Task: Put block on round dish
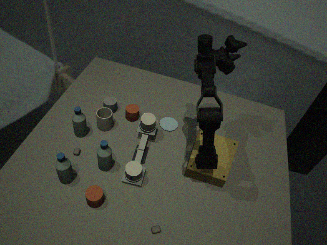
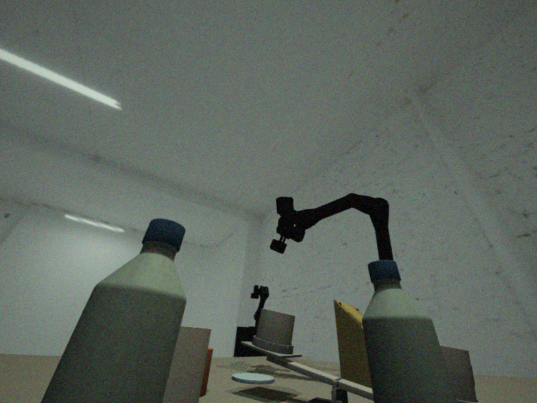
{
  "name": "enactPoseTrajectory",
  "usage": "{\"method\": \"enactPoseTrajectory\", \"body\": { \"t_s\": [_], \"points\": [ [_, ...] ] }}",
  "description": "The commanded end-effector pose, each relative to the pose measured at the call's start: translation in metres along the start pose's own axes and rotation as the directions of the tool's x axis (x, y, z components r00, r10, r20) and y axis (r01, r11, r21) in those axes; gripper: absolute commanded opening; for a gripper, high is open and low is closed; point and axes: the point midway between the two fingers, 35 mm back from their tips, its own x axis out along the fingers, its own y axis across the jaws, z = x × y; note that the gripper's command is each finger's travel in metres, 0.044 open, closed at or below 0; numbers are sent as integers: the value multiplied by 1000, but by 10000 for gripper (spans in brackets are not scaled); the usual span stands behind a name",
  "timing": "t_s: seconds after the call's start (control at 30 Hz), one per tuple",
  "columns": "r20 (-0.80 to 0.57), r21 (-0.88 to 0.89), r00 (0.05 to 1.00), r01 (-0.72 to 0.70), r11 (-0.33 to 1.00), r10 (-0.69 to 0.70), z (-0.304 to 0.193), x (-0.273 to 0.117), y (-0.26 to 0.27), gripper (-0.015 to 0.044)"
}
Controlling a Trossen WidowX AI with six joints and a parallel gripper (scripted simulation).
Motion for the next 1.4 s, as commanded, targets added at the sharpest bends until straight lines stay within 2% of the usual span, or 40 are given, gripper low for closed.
{"method": "enactPoseTrajectory", "body": {
  "t_s": [0.0,0.03,0.33,0.7,1.03,1.37],
  "points": [
    [-2,-5,1000,2,1000,-2,0,0,0,426],
    [-8,-20,1000,7,1000,-7,0,0,-1,440],
    [-106,-290,989,69,954,-104,-4,-7,-16,440],
    [-206,-597,948,74,799,-242,-6,-20,-37,440],
    [-277,-808,883,1,590,-380,-4,-35,-58,440],
    [-324,-923,790,-143,357,-521,3,-55,-79,440]
  ]
}}
